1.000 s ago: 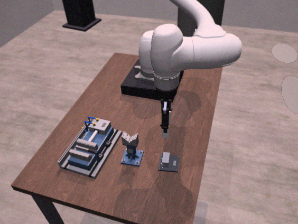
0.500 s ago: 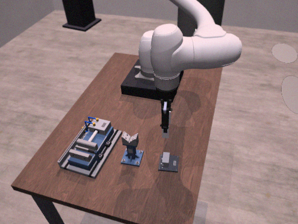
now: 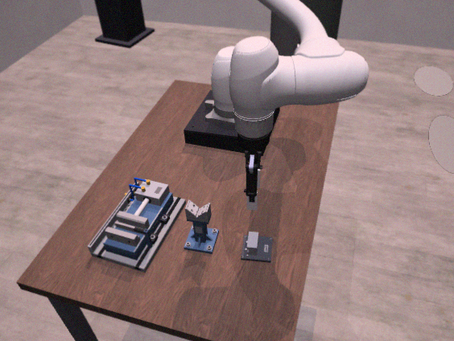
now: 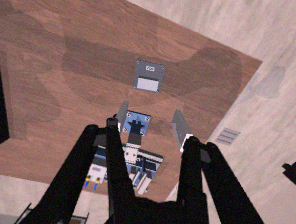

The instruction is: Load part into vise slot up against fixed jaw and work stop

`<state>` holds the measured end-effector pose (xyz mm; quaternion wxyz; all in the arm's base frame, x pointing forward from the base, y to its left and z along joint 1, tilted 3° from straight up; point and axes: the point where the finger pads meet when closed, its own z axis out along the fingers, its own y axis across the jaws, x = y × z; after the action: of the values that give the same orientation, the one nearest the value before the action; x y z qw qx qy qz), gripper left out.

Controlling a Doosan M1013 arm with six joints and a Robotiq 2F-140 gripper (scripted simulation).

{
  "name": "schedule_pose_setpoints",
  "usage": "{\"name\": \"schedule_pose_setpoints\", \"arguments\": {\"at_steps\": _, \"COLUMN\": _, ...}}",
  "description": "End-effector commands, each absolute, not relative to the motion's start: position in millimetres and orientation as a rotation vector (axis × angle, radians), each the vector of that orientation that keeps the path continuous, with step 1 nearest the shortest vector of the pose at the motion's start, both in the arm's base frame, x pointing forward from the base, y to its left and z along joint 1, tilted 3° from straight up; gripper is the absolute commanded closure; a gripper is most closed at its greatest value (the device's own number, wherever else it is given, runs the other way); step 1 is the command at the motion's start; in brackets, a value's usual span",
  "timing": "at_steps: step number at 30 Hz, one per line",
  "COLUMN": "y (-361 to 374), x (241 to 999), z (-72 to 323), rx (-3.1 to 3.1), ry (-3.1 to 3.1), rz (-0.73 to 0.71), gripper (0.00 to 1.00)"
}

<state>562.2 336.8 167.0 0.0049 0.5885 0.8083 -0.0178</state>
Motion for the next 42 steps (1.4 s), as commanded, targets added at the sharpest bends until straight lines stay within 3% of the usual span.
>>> {"name": "schedule_pose_setpoints", "arguments": {"at_steps": 1, "y": 334.8, "x": 558.0, "z": 167.3, "rx": 1.839, "ry": 2.528, "rz": -0.067, "gripper": 0.49}}
{"name": "schedule_pose_setpoints", "arguments": {"at_steps": 42, "y": 333.0, "x": 557.5, "z": 126.6, "rx": 1.839, "ry": 2.528, "rz": -0.068, "gripper": 0.49}}
